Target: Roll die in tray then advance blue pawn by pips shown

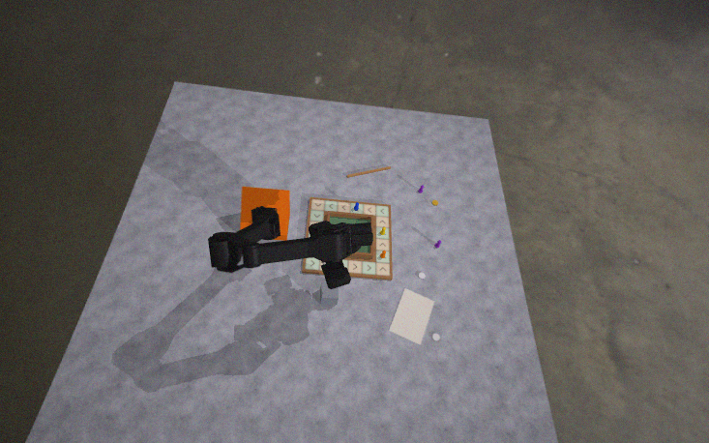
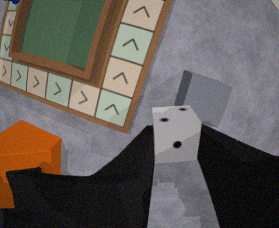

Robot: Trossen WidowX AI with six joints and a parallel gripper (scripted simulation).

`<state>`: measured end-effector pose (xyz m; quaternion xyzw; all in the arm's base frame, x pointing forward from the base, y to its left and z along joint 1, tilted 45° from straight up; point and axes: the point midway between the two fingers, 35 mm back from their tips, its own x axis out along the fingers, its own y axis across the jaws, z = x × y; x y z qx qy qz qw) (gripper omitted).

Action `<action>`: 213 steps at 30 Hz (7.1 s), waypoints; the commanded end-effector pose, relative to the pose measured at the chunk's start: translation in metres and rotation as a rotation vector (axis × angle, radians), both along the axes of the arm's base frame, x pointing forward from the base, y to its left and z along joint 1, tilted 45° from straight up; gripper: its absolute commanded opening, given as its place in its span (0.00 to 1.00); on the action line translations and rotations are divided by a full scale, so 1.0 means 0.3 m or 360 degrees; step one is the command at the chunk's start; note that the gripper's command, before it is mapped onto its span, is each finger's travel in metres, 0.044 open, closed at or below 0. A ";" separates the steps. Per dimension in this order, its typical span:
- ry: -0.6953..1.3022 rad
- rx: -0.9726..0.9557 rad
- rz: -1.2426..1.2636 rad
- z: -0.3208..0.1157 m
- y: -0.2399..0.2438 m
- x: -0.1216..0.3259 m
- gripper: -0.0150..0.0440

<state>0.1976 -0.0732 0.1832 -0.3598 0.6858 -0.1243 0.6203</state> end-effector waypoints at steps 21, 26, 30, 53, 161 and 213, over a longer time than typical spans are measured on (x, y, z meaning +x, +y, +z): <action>0.0754 -0.0058 0.0839 -0.270 0.200 0.207 0.25; 0.0928 -0.0077 0.1011 -0.334 0.243 0.229 0.25; 0.1068 -0.0093 0.1147 -0.388 0.277 0.242 0.25; 0.1157 0.0437 0.1471 -0.511 0.305 0.219 0.25; -0.0793 -0.0072 -0.0941 -0.758 0.566 0.328 0.59; -0.0864 -0.0075 -0.1011 -0.890 0.446 0.338 0.59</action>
